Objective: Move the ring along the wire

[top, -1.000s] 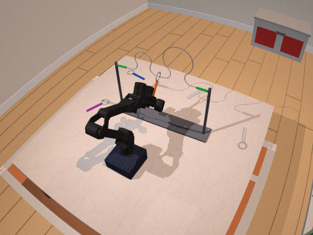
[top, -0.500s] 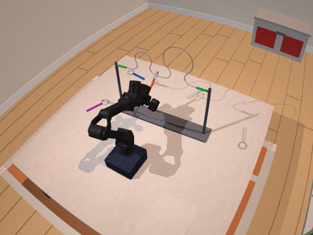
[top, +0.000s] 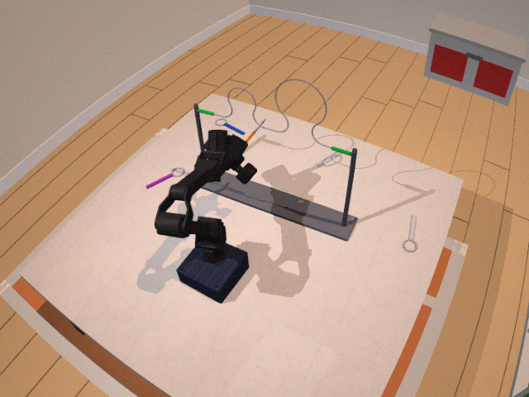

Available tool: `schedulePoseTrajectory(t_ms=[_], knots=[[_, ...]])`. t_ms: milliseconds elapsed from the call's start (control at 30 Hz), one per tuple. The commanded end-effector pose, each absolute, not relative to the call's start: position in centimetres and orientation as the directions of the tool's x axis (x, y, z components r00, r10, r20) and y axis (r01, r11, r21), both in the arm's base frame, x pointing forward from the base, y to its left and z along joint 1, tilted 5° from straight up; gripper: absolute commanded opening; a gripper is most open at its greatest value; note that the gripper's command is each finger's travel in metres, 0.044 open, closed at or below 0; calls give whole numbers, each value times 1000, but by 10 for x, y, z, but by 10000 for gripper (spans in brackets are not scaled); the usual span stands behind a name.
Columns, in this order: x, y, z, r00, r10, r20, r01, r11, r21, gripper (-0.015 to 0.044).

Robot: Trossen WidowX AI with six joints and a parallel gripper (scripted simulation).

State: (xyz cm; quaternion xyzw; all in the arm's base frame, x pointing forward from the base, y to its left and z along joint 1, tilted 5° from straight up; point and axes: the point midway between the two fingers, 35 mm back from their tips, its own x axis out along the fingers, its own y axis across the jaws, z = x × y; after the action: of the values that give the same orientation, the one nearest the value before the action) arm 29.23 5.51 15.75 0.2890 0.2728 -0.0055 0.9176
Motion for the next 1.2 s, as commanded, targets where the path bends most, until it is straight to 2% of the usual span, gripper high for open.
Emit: schedulePoseTrajectory(t_ms=[0,567,1167], knots=[[294,67,169,856,192,-480,162,782,602,-150],[297,105,218,868,346,-357,157,491,857,-150],[299,120,270,877,432,-210,146,176,973,-150]])
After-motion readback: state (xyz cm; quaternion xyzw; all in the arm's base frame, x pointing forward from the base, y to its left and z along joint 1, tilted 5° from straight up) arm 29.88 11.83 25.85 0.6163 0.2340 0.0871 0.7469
